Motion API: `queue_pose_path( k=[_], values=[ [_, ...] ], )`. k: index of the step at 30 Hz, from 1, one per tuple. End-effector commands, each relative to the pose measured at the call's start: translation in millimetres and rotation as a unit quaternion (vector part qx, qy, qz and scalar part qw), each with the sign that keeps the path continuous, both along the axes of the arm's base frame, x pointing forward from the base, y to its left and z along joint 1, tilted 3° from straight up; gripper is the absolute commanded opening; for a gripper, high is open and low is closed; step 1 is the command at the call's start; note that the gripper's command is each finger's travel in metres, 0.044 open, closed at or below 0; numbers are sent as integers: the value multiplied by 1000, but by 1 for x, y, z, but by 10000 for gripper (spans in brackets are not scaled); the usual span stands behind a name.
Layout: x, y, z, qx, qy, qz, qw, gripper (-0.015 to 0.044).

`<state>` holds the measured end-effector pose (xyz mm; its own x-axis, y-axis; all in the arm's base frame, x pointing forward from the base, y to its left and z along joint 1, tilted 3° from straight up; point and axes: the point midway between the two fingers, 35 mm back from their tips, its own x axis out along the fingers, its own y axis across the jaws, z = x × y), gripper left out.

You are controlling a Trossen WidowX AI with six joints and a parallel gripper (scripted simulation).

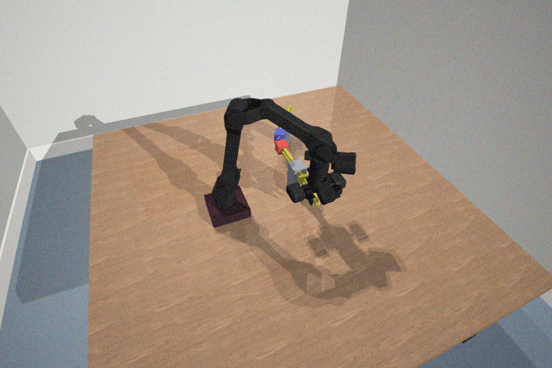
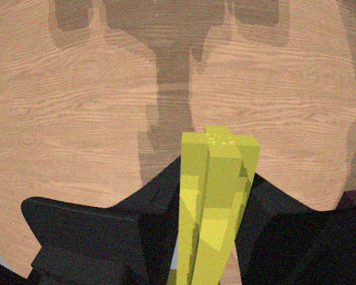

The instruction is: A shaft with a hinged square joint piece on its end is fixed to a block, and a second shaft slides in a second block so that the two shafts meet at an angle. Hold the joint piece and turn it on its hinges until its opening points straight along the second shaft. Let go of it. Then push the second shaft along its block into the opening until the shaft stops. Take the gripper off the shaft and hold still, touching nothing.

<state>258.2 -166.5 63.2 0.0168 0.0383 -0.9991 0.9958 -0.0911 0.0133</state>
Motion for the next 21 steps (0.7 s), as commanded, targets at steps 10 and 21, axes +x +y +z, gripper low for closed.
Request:
queue_pose_path(
  k=[10,21],
  values=[
    [2,21,1,1,-2,-1,1000,0],
    [2,21,1,1,0,0,1000,0]
  ],
)
